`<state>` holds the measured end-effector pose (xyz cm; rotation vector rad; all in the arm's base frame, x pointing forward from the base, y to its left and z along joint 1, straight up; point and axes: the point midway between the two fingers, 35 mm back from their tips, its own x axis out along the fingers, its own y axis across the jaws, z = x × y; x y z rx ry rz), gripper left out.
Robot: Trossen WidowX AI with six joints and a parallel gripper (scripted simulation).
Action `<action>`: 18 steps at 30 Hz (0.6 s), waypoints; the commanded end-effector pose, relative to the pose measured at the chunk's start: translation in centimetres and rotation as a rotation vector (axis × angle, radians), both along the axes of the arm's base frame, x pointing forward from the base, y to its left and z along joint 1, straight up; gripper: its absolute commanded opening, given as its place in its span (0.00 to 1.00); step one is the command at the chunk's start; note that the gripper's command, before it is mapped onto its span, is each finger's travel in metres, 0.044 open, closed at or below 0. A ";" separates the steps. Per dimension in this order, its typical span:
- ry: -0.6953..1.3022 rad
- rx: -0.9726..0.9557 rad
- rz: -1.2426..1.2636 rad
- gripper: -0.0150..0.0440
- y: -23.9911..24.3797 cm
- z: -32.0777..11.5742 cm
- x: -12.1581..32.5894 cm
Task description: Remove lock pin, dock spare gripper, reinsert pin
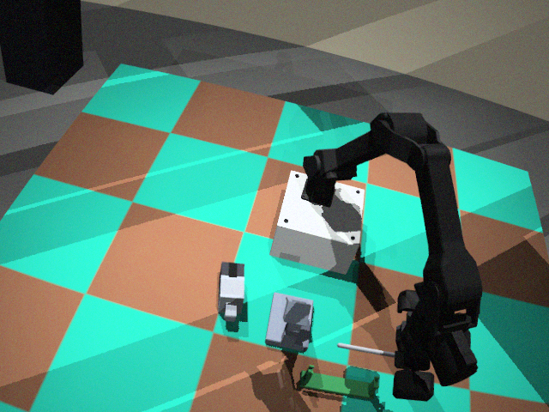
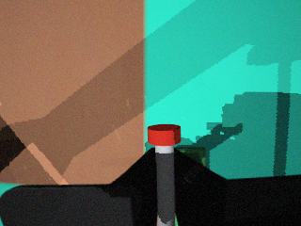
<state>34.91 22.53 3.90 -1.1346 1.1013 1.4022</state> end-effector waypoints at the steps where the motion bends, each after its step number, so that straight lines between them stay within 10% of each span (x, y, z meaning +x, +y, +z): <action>1: -0.005 0.003 -0.005 0.25 0.6 0.3 0.9; 18: 0.000 0.000 -0.005 0.25 1.1 -1.3 1.9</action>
